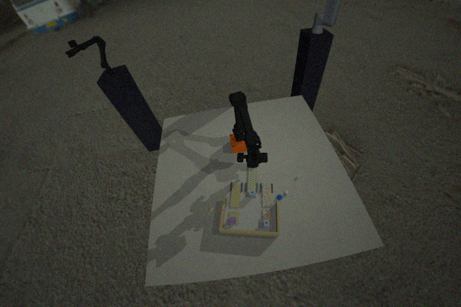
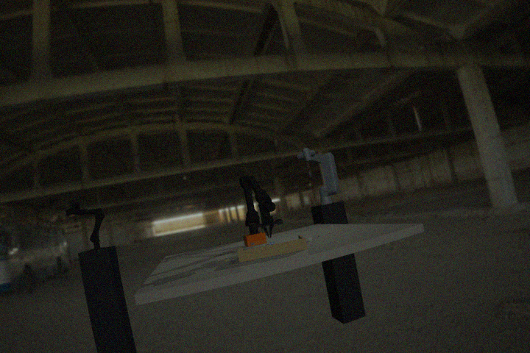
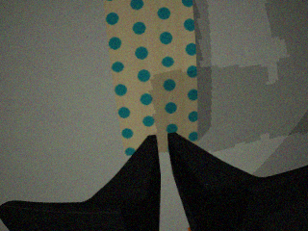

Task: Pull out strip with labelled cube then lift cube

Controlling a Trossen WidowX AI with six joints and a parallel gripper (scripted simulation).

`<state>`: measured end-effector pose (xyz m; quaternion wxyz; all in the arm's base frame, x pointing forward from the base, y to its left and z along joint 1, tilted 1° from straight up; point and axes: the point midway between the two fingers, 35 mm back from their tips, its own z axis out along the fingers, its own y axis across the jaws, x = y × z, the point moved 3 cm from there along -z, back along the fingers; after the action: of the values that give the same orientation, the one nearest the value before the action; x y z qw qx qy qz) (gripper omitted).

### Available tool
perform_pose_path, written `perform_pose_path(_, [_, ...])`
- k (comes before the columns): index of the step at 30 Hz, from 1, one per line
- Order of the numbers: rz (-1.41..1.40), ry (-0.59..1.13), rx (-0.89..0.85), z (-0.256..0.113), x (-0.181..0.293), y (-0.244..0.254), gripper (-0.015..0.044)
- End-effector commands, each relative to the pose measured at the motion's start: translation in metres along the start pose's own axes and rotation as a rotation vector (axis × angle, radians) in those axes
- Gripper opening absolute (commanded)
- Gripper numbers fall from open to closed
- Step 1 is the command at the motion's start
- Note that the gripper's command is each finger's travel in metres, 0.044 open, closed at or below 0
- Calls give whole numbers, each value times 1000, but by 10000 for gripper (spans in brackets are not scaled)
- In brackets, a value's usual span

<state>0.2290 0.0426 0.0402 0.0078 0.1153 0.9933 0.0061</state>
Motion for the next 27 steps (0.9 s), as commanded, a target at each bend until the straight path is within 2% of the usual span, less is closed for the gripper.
perform_pose_path(1, [93, 3, -1, -2, -17, 0, 105])
perform_pose_path(14, [104, -1, -1, -7, -60, -1, 440])
perform_pose_path(27, [104, -4, -1, -13, -103, -1, 440])
